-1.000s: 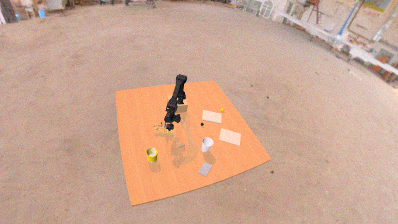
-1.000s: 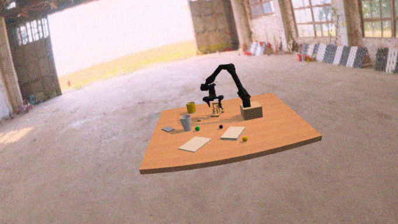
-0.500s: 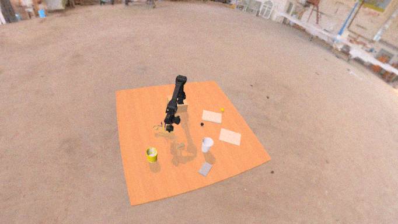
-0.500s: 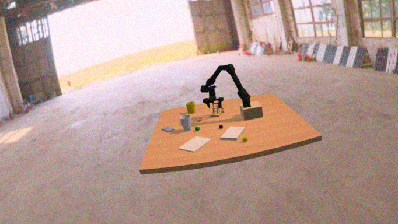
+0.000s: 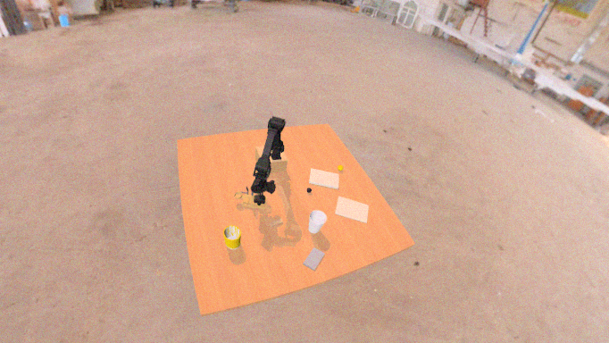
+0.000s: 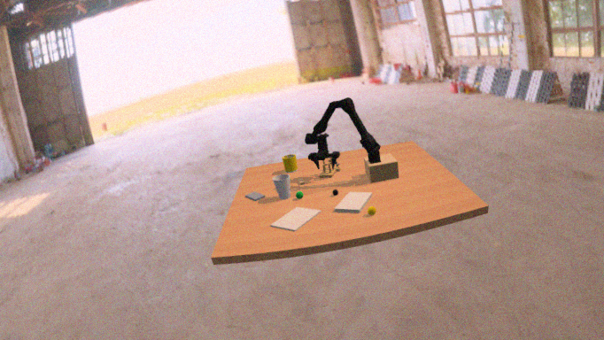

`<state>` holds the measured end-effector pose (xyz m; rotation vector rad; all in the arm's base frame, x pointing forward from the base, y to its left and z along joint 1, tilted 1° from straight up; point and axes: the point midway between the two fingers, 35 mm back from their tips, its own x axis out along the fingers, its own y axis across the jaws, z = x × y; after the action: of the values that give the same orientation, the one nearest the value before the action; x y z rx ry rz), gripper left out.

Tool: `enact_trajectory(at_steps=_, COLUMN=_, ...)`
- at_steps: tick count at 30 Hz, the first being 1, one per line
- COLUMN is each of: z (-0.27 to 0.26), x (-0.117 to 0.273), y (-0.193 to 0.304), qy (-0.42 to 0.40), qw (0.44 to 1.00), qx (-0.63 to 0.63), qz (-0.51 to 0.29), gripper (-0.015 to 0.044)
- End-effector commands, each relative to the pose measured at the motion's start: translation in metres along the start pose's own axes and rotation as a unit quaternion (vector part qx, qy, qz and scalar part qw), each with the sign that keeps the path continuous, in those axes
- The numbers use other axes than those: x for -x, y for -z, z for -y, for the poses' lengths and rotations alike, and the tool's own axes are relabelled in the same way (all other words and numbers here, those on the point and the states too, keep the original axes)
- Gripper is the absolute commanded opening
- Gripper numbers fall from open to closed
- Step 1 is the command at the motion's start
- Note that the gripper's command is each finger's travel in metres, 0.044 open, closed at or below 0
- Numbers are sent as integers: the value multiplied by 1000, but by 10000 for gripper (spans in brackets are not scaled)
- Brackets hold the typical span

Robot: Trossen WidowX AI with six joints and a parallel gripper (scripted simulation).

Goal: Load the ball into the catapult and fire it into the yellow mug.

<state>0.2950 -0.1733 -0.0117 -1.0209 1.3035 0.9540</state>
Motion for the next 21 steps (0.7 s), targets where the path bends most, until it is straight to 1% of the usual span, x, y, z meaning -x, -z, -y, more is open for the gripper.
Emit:
enact_trajectory(at_steps=1, z=-3, x=-9, y=-1, qy=-6, qw=1000, qx=-3, qz=1, gripper=440)
enact_trajectory(at_steps=8, z=-4, x=-13, y=-1, qy=-6, qw=1000, qx=-3, qz=1, gripper=440)
enact_trajectory(at_steps=18, z=-2, x=-10, y=-1, qy=-2, qw=1000, qx=0, qz=1, gripper=177)
enact_trajectory(at_steps=21, z=-2, x=-10, y=-1, qy=-2, qw=1000, qx=0, qz=1, gripper=157)
